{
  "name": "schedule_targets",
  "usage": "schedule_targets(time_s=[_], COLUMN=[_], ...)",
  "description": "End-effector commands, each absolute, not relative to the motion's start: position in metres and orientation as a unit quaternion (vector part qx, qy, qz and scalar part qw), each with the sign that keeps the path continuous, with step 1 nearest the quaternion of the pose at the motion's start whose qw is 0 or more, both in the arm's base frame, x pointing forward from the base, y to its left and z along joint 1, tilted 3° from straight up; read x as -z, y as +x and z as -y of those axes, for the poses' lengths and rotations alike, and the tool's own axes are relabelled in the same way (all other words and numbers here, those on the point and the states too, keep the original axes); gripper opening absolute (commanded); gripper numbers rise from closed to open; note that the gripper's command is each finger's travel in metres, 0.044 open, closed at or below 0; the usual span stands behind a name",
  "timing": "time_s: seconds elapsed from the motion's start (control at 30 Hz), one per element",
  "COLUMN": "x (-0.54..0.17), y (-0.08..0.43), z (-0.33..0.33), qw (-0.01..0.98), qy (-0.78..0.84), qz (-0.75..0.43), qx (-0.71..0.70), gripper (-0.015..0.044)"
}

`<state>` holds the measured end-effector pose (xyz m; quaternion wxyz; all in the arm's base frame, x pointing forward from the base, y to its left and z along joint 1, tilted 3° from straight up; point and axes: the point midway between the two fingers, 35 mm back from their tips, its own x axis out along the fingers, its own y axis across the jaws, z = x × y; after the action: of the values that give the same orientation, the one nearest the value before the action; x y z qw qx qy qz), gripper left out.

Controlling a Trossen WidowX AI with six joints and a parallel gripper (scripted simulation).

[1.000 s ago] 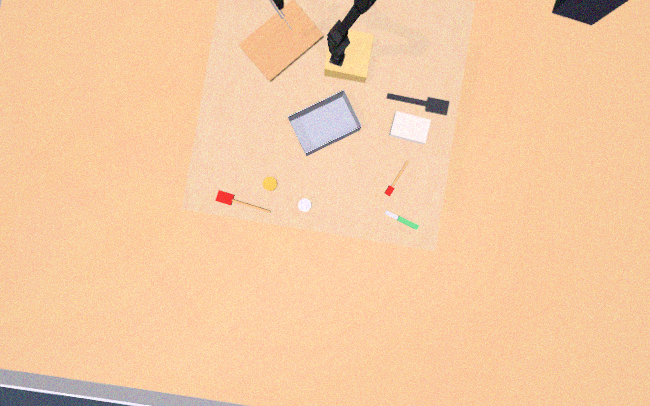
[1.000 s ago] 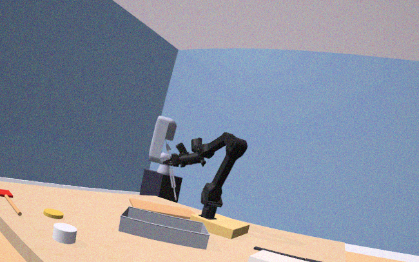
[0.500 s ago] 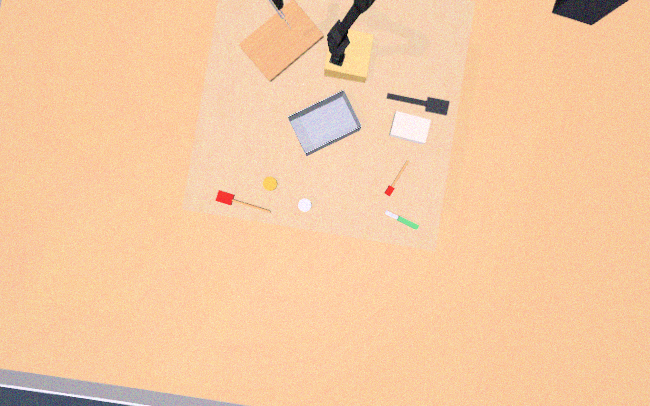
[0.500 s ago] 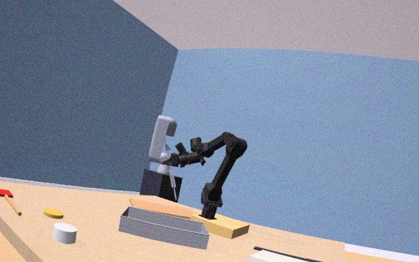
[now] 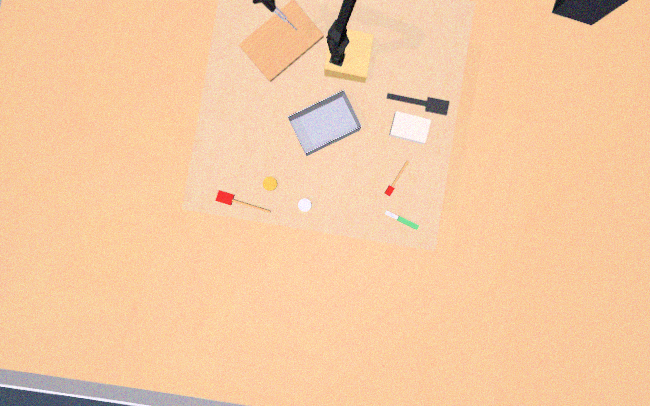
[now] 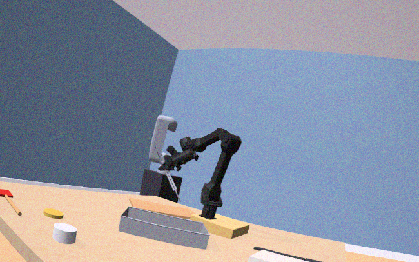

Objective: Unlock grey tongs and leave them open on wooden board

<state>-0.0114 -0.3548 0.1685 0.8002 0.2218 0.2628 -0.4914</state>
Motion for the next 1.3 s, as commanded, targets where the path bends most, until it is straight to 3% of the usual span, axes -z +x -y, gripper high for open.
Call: schedule_targets(time_s=[0.0, 1.27], x=[-0.158, -0.099], y=[-0.010, 0.002], z=[0.361, 0.354], qw=[0.783, 0.604], qy=[0.250, 0.367], qz=[-0.302, -0.613], qx=[0.483, 0.353], gripper=[-0.0150, -0.0150])
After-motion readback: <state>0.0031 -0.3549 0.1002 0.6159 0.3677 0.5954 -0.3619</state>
